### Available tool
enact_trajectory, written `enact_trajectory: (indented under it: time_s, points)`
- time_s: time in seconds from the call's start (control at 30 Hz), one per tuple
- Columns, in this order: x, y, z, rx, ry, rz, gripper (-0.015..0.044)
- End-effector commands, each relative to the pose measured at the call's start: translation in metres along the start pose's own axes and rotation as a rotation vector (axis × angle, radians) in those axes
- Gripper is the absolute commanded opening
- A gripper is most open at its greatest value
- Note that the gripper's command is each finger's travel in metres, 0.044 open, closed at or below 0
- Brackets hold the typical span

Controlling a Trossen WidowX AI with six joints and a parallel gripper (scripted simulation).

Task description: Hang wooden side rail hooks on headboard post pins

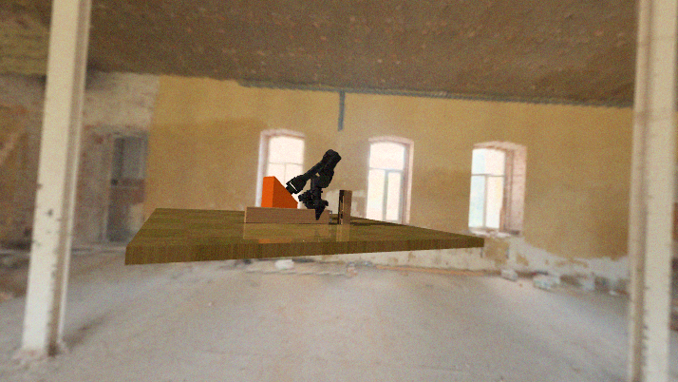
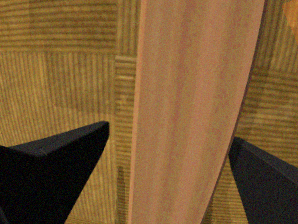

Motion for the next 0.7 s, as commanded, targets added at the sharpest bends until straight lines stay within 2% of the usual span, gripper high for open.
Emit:
enact_trajectory:
  time_s: [0.0,0.2,0.4,0.5,0.67]
  points:
    - [-0.0006,-0.0004,-0.0007,0.005,0.001,-0.008,0.0282]
    - [-0.0006,-0.0004,-0.0007,0.005,0.001,-0.008,0.0125]
    - [-0.0006,-0.0004,-0.0007,0.005,0.001,-0.008,0.0085]
    - [-0.0006,-0.0004,-0.0007,0.005,0.001,-0.008,0.0006]
    - [-0.0006,-0.0004,-0.0007,0.005,0.001,-0.008,0.0000]
Point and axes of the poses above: the point midway between the two fingers, 35 mm back from their tips, its own z axis back along the fingers, its own x axis across the jaws, y = z × x, the point moved 6 cm from there along z, back along the fingers, and after that the axes turned 14 degrees about -z, right-handed, at the moved point
